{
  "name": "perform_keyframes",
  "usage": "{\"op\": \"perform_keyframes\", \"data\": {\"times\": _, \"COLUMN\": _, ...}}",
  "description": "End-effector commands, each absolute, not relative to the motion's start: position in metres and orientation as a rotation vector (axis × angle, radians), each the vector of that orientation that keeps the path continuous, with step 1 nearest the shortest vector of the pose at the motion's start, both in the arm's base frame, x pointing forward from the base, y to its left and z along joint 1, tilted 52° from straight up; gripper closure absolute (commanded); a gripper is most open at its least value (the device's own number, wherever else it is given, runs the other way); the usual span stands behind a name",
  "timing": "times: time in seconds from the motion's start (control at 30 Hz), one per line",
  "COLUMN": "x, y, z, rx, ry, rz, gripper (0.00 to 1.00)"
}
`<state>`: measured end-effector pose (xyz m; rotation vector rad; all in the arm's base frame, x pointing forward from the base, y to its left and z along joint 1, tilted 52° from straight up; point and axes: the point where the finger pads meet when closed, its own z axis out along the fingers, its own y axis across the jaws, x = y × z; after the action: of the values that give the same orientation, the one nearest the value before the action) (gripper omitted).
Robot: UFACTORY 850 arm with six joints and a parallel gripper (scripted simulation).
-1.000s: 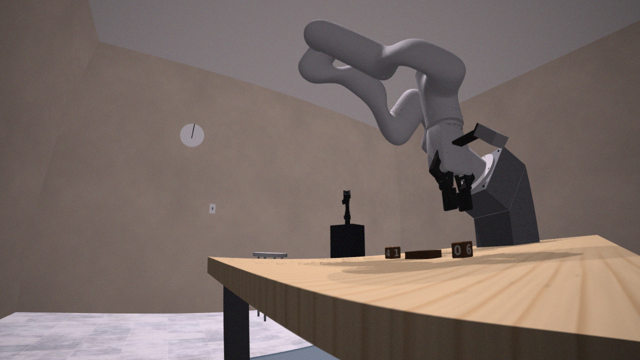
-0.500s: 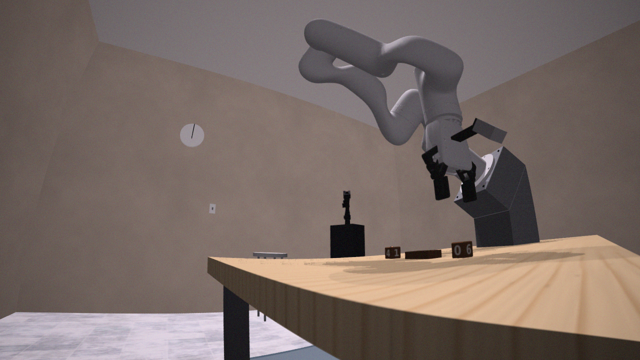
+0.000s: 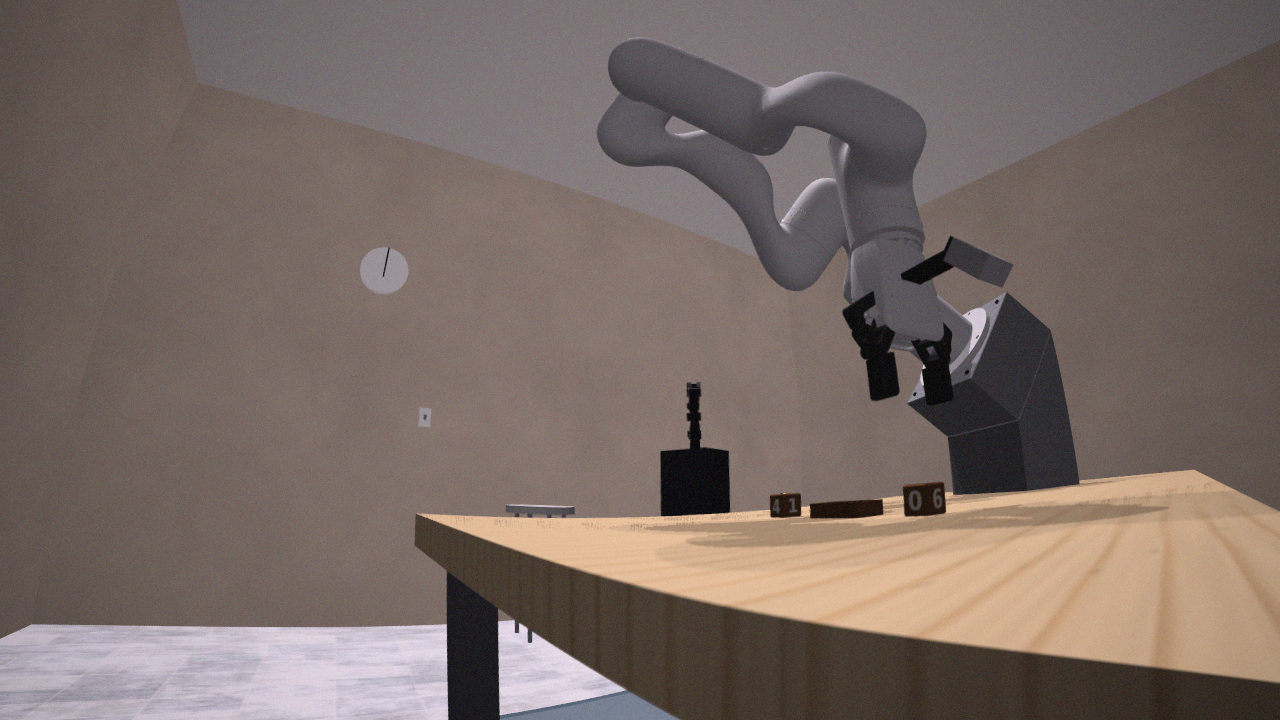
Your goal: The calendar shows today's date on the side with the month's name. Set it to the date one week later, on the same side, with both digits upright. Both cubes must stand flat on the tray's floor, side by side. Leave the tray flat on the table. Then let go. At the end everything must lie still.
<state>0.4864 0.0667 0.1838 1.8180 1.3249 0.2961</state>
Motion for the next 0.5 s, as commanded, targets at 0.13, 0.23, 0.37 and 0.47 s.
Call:
{"op": "perform_keyframes", "data": {"times": 0.13, "x": 0.485, "y": 0.037, "z": 0.194, "rx": 1.965, "ry": 1.132, "rz": 0.416, "gripper": 0.00}}
{"op": "perform_keyframes", "data": {"times": 0.23, "x": 0.483, "y": 0.027, "z": 0.198, "rx": 2.012, "ry": 1.063, "rz": 0.455, "gripper": 0.00}}
{"op": "perform_keyframes", "data": {"times": 0.37, "x": 0.482, "y": 0.018, "z": 0.201, "rx": 2.053, "ry": 0.999, "rz": 0.491, "gripper": 0.00}}
{"op": "perform_keyframes", "data": {"times": 0.47, "x": 0.478, "y": 0.002, "z": 0.206, "rx": 2.122, "ry": 0.879, "rz": 0.555, "gripper": 0.00}}
